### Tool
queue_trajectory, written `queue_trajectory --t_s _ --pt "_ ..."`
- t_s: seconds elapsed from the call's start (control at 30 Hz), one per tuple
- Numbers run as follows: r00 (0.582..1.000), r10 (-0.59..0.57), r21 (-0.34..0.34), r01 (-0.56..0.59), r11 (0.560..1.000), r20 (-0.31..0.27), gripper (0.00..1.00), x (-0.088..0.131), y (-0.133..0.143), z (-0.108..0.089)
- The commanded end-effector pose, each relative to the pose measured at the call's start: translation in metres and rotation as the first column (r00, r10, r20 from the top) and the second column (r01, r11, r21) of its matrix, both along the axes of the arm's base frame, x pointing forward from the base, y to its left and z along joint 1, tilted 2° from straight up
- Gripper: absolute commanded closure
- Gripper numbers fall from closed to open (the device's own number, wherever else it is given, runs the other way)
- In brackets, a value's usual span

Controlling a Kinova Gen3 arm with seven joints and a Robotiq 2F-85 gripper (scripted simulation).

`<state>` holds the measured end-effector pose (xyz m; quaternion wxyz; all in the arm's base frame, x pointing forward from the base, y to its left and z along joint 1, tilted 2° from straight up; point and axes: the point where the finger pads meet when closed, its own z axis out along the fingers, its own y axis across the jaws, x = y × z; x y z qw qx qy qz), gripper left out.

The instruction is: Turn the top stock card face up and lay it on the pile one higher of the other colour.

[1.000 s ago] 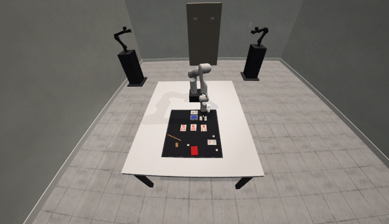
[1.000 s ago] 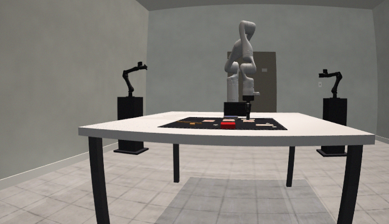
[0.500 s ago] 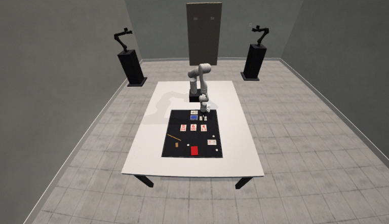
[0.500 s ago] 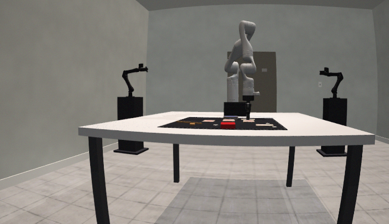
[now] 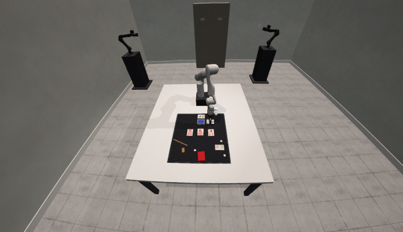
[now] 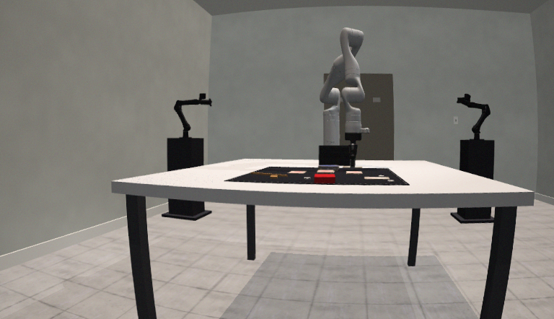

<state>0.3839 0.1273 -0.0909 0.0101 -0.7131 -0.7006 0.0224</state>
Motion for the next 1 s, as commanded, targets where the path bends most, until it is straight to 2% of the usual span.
queue_trajectory --t_s 0.0,0.3,0.97 --pt "1.0 0.003 0.005 -0.003 1.0 0.012 0.28 0.004 0.003 0.007" --pt "1.0 0.003 0.005 -0.003 1.0 0.012 0.28 0.005 0.003 0.026" --pt "1.0 0.003 0.005 -0.003 1.0 0.012 0.28 0.005 0.003 0.027"
